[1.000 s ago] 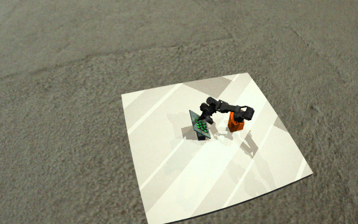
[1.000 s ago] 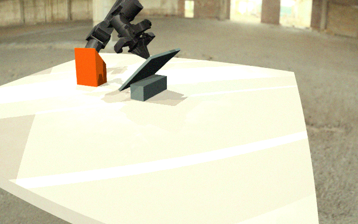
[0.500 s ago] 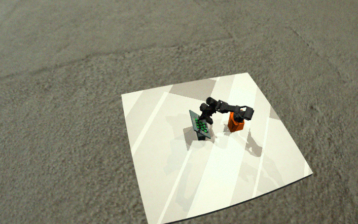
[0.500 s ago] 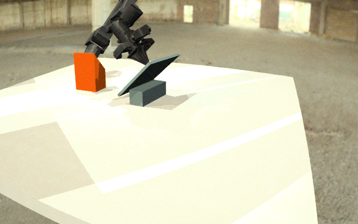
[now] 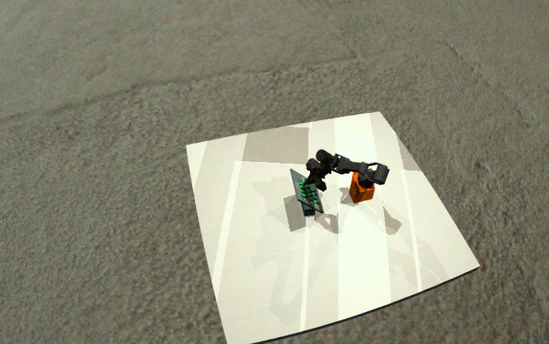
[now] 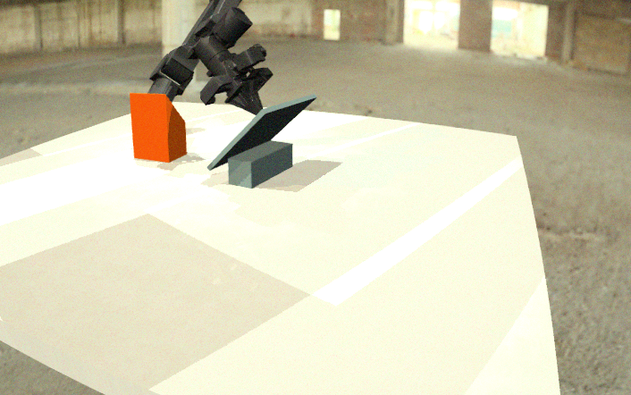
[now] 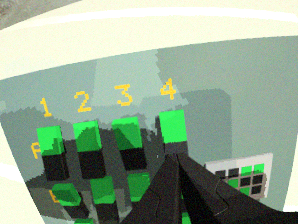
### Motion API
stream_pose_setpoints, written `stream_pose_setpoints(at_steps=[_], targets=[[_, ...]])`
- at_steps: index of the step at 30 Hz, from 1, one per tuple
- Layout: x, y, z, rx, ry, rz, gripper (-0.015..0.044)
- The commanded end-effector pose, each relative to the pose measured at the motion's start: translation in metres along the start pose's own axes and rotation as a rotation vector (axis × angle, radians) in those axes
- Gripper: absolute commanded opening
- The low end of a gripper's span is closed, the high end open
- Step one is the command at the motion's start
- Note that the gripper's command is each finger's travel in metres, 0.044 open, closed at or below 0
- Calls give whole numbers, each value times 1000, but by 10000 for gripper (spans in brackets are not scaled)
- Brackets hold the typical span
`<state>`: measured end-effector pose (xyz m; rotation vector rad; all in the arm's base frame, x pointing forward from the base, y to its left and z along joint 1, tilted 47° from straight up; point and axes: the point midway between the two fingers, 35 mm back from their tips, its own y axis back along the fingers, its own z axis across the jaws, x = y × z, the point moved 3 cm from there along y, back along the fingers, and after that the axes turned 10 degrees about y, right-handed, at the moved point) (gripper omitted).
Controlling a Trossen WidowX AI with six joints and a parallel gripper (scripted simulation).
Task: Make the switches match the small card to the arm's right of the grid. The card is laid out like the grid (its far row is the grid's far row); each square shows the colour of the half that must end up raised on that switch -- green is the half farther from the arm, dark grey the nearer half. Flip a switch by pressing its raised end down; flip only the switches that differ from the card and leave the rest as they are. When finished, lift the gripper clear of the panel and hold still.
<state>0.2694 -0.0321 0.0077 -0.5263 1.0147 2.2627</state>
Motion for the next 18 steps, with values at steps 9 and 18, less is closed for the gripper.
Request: stream_pose_setpoints(at_steps=[9, 18], targets=[[0, -2, 0, 3, -3, 0, 0], [0, -3, 0, 3, -3, 0, 0]])
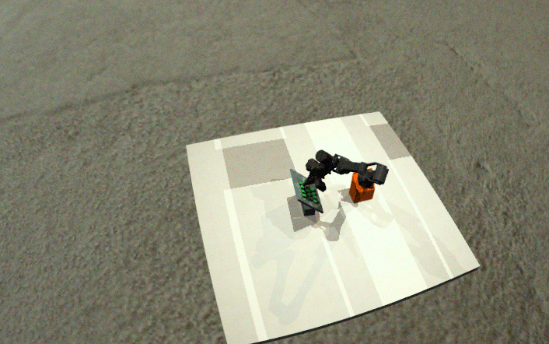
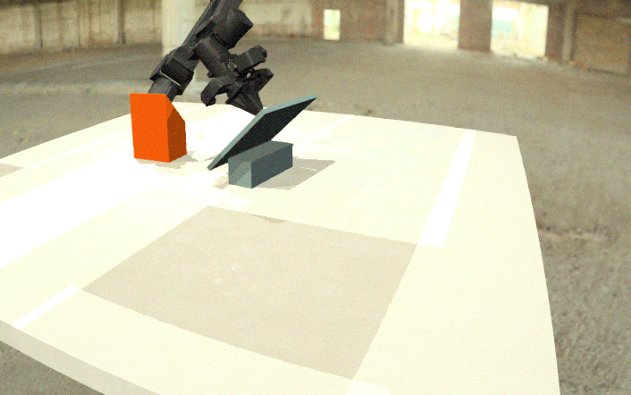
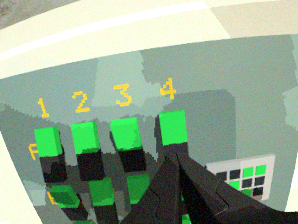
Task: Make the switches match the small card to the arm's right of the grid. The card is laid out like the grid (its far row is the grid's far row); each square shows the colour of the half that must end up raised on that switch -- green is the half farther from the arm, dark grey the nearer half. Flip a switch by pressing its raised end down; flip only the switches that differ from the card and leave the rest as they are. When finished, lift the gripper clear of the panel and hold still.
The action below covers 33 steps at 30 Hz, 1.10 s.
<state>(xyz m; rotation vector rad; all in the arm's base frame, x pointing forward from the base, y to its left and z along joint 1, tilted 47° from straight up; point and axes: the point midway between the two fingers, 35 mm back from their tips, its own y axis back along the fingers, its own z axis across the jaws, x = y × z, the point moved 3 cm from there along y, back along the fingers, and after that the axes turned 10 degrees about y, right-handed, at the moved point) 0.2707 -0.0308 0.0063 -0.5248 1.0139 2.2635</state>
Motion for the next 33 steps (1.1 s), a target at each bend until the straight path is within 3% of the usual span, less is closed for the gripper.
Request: stream_pose_setpoints(at_steps=[1, 14, 23, 33], targets=[[0, -1, 0, 3, -2, -1, 0], [0, -3, 0, 3, -2, -1, 0], [-4, 61, -2, 2, -2, 28, 0], [4, 63, 19, 3, -2, 31, 0]])
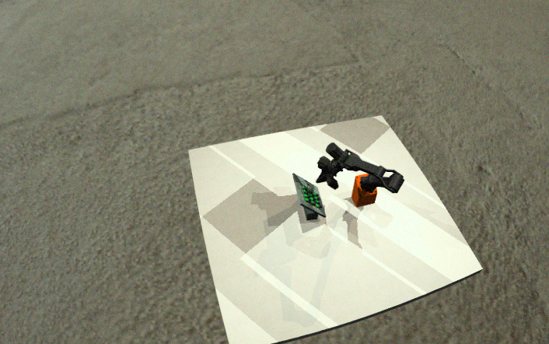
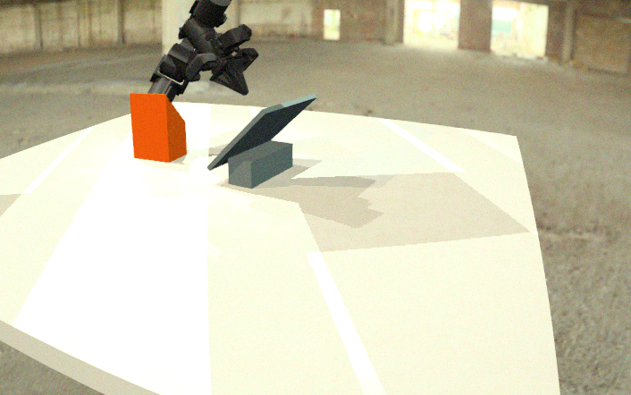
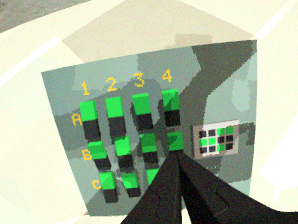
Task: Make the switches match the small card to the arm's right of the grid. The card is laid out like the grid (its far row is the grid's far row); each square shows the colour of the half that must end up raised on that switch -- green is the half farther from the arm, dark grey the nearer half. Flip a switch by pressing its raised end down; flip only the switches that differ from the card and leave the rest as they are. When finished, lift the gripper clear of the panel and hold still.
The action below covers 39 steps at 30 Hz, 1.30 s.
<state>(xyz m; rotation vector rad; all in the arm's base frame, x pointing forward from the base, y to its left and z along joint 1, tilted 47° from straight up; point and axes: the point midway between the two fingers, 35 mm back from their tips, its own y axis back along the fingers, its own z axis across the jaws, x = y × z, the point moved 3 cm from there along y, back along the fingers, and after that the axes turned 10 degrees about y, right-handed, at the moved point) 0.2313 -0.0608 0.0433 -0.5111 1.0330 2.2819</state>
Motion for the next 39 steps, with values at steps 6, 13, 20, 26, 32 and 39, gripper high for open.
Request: stream_pose_setpoints(at_steps=[6, 13, 20, 26, 32, 39], targets=[[28, 2, 51, -7, -5, 3, 0], [30, -17, 50, -1, -3, -5, 0], [31, -34, 53, -4, -5, -24, 0], [31, -43, 53, -6, -5, -25, 0], [31, -47, 53, -5, -5, -25, 0], [31, -57, 53, -5, -5, -25, 0]])
